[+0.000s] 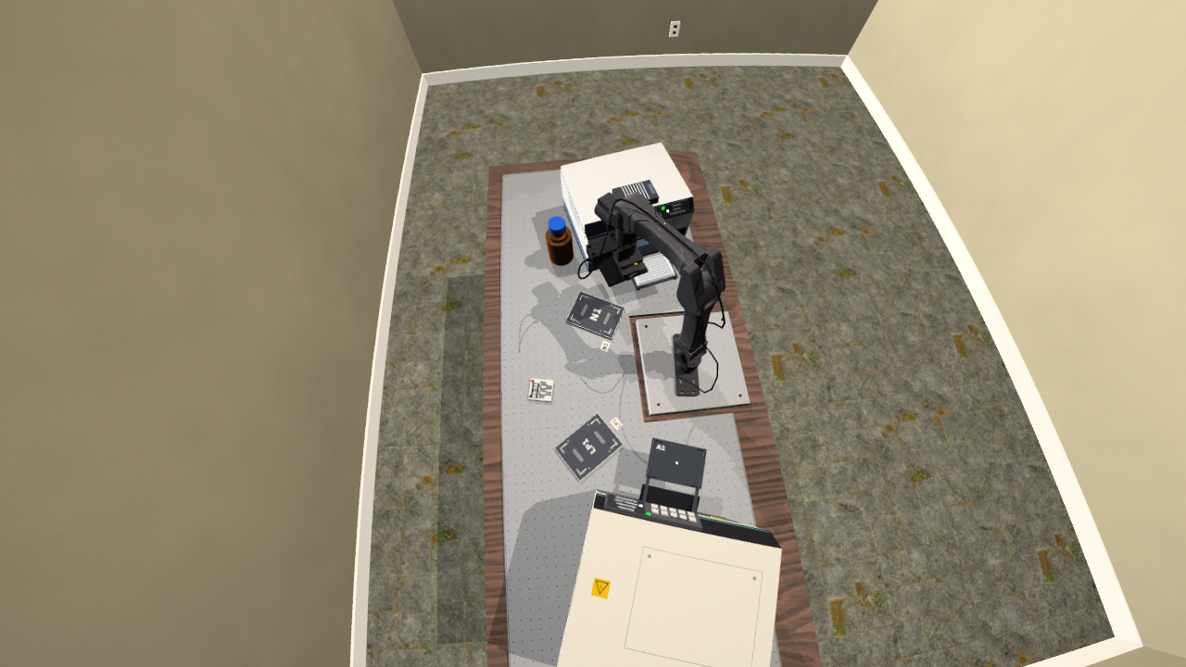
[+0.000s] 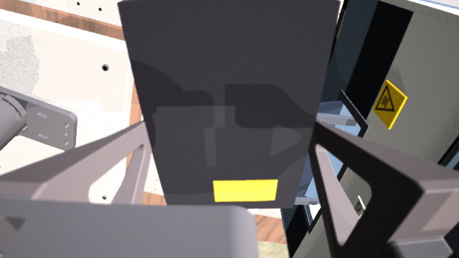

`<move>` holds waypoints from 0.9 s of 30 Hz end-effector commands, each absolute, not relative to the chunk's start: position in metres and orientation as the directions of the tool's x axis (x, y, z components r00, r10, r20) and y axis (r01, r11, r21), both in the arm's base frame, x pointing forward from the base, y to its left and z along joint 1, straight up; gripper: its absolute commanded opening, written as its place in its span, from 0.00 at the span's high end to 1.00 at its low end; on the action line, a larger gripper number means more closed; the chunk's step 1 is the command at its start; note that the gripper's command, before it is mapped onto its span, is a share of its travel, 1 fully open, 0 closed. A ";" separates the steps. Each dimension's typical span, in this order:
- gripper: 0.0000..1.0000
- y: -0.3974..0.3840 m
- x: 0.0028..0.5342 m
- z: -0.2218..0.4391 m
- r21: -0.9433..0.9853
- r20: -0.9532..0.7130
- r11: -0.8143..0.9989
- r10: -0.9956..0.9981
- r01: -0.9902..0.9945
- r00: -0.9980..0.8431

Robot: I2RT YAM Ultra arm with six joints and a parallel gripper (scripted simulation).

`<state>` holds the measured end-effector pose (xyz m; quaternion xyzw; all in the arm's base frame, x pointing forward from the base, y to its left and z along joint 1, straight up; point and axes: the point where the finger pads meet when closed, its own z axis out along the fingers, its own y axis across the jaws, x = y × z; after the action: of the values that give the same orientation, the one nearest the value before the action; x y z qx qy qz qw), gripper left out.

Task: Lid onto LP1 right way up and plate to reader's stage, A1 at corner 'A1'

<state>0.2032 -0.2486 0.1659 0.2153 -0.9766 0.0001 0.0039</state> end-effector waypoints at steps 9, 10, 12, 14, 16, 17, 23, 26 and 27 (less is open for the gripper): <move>0.15 -0.239 0.233 0.173 -0.041 -0.016 0.905 -0.424 -0.423 -0.906; 0.15 -0.238 0.235 0.171 -0.037 -0.014 0.905 -0.423 -0.423 -0.906; 0.15 -0.235 0.240 0.168 -0.029 -0.012 0.906 -0.423 -0.423 -0.906; 0.15 -0.232 0.244 0.169 -0.034 -0.014 0.906 -0.423 -0.423 -0.906; 0.15 -0.227 0.247 0.171 -0.039 -0.016 0.905 -0.423 -0.423 -0.906; 0.15 -0.226 0.249 0.170 -0.033 -0.014 0.906 -0.423 -0.423 -0.906; 0.15 -0.216 0.255 0.177 -0.049 -0.024 0.898 -0.438 -0.436 -0.899; 0.15 -0.212 0.262 0.170 -0.036 -0.018 0.899 -0.438 -0.437 -0.899; 0.15 -0.211 0.265 0.167 -0.031 -0.016 0.899 -0.438 -0.437 -0.899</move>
<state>0.2504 -0.2128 0.1585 0.2292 -0.9734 -0.0008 0.0050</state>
